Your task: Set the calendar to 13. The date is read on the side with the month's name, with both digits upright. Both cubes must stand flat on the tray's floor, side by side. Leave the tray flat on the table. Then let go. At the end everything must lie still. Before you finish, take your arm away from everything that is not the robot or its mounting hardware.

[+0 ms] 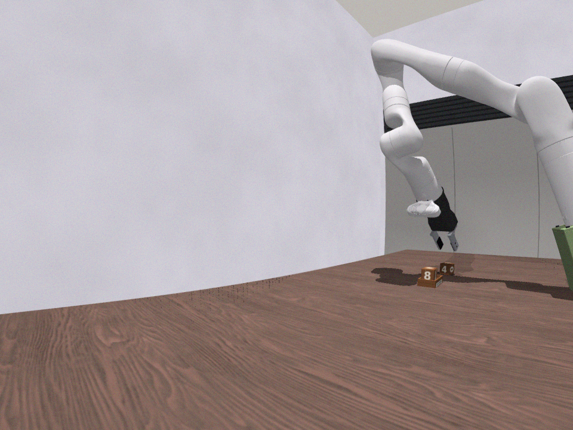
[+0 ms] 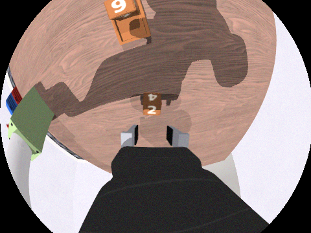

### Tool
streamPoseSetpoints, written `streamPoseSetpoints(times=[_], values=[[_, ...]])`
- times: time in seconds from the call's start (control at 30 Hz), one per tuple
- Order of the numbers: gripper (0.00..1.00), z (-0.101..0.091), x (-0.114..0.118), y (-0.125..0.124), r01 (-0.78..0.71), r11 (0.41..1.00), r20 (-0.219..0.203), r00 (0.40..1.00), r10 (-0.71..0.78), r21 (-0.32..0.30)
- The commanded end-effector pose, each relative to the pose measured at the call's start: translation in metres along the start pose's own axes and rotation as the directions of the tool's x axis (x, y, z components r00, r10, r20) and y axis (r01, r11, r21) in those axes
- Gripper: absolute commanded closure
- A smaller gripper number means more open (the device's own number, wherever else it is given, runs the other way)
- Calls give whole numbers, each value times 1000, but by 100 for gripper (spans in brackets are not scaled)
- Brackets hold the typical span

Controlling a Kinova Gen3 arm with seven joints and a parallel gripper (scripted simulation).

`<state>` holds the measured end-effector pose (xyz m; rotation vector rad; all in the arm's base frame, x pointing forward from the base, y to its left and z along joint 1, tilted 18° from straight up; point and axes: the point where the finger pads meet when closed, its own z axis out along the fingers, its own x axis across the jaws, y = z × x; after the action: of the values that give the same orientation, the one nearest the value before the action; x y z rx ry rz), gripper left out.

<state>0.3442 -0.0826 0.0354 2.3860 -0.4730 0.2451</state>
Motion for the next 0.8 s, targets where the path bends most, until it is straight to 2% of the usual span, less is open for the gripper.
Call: streamPoseSetpoints(times=[0.0, 0.77], values=[[10, 2, -1, -2, 1, 1000, 1, 1000, -1, -1], [10, 28, -1, -28, 1, 1000, 1, 1000, -1, -1]])
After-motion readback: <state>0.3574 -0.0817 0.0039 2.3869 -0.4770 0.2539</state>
